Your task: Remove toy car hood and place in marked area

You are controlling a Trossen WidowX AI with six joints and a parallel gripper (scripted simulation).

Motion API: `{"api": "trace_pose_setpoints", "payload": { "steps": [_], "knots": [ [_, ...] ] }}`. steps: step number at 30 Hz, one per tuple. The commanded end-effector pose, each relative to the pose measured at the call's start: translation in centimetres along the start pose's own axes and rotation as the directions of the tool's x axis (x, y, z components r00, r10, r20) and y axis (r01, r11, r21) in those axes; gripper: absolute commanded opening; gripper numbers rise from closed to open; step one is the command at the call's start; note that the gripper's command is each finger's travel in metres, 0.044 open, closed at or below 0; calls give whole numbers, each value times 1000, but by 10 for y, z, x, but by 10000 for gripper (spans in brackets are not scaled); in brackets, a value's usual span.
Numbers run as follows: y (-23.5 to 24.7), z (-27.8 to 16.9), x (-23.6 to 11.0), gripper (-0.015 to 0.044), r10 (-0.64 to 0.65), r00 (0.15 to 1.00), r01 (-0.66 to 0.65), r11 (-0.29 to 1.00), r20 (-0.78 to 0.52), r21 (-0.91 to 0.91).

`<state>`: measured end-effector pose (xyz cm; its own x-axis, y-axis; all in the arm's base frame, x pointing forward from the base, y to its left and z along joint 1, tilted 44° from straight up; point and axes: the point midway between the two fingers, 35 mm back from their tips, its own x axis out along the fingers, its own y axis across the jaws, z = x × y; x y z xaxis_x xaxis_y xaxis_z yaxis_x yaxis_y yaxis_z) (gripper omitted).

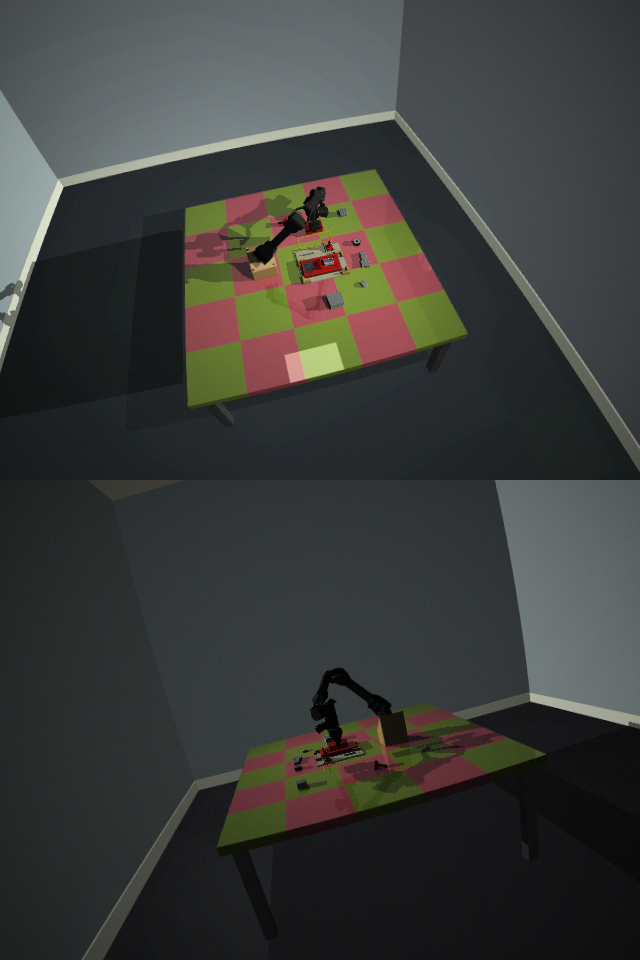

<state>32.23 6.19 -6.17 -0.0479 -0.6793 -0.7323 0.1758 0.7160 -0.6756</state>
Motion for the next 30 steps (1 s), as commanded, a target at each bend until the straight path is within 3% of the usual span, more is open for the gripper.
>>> {"api": "trace_pose_setpoints", "payload": {
  "steps": [1, 30],
  "knots": [
    [0, 0, 3, 0, -2, 1000, 2, 1000, 0, -4],
    [1, 1, 23, 0, -2, 1000, 2, 1000, 1, -4]
  ]
}}
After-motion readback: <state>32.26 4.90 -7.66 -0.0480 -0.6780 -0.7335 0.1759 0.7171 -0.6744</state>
